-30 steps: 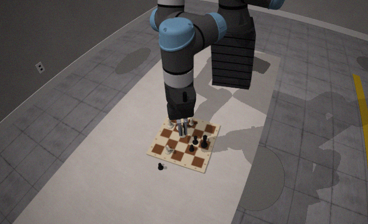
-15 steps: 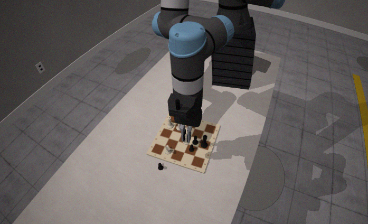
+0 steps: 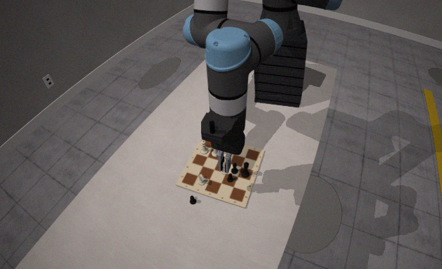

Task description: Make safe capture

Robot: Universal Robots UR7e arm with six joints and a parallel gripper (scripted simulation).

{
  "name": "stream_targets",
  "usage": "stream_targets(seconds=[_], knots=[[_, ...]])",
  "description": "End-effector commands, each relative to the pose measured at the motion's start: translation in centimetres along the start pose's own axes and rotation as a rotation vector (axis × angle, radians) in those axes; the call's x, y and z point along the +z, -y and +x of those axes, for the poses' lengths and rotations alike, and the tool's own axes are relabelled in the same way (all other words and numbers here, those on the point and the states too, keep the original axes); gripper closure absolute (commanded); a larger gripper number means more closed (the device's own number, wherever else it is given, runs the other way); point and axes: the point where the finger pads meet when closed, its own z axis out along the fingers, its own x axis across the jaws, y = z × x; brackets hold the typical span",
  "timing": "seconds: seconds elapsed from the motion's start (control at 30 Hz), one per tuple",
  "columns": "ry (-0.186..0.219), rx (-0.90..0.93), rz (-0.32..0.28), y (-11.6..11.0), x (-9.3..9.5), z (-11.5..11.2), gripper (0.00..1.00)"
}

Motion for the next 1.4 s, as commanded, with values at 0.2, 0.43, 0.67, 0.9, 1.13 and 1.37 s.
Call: stream_targets(seconds=[0.2,0.43,0.67,0.9,1.13,1.37], knots=[[0.000,0.001,0.001,0.1,0.0,0.0,1.00],[-0.001,0.007,0.001,0.1,1.2,0.0,1.00],[-0.001,0.007,0.001,0.1,3.3,0.0,1.00],[-0.001,0.007,0.001,0.2,6.7,-0.1,1.00],[-0.001,0.007,0.001,0.2,8.5,-0.1,1.00],[-0.001,0.007,0.001,0.2,9.5,-0.1,1.00]])
